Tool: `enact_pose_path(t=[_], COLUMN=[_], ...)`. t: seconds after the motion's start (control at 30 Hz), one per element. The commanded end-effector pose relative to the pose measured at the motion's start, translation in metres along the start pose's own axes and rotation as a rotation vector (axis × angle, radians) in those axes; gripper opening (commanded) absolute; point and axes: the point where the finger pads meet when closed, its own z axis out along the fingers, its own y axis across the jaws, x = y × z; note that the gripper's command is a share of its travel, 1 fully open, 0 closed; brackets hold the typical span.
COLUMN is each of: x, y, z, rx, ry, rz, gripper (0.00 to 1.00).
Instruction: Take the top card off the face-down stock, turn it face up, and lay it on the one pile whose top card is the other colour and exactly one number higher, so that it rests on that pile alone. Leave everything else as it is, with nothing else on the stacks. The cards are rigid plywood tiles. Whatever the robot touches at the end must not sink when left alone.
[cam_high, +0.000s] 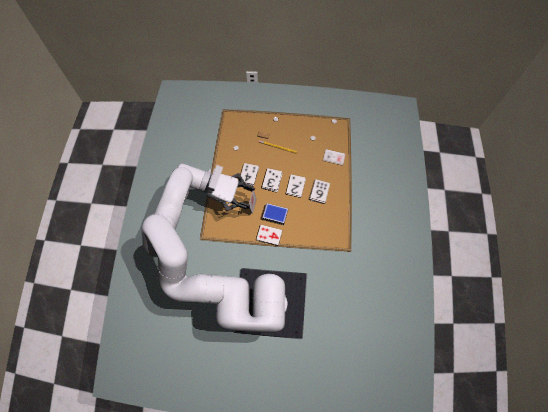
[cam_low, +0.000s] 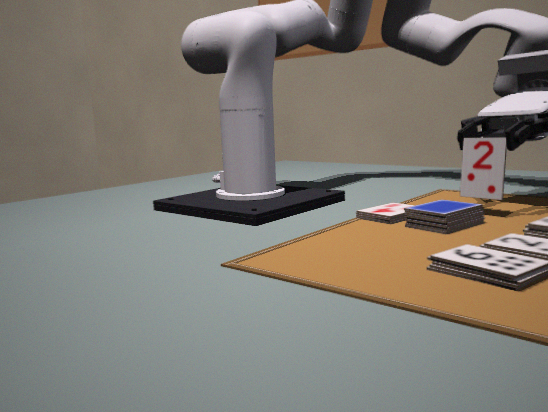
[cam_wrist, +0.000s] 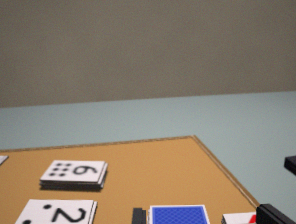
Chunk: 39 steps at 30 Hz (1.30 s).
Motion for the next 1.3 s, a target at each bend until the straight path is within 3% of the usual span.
enact_pose_path(t=[0.0, 0.37, 1.27], x=[0.0009, 0.0, 0.0], y=[-0.0009, -0.0008, -0.0008], z=[-0.0009, -0.0009, -0.0009], rx=[-0.001, 0.0, 0.0], ry=[0.038, 0.087, 0.089], rz=[0.003, 0.003, 0.003], gripper=[0.74, 0.74, 0.74])
